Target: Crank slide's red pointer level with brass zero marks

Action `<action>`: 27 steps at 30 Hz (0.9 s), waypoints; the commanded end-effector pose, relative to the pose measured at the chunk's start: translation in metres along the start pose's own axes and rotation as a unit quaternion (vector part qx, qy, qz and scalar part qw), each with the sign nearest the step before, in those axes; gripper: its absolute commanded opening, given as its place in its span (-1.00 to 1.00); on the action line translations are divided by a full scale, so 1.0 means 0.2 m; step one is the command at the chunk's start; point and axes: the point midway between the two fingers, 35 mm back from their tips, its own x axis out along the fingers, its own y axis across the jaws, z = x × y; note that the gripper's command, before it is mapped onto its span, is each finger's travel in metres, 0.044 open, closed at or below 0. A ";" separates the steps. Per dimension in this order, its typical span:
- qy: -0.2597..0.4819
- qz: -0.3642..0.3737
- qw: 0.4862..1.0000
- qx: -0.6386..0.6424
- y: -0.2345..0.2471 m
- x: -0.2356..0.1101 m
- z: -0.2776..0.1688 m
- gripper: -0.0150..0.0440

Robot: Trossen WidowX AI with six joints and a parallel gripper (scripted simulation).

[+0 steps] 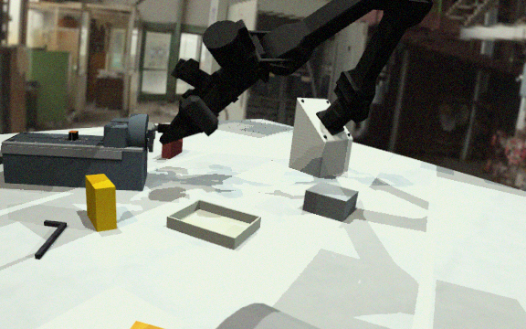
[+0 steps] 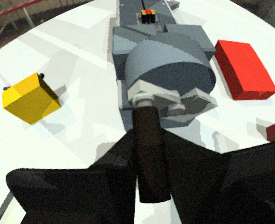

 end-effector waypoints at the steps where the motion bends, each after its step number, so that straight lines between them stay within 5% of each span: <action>1: -0.001 -0.001 1.000 0.000 -0.01 -0.01 0.01 -0.49; 27: -0.001 -0.002 1.000 0.000 -0.09 -0.05 0.05 -0.49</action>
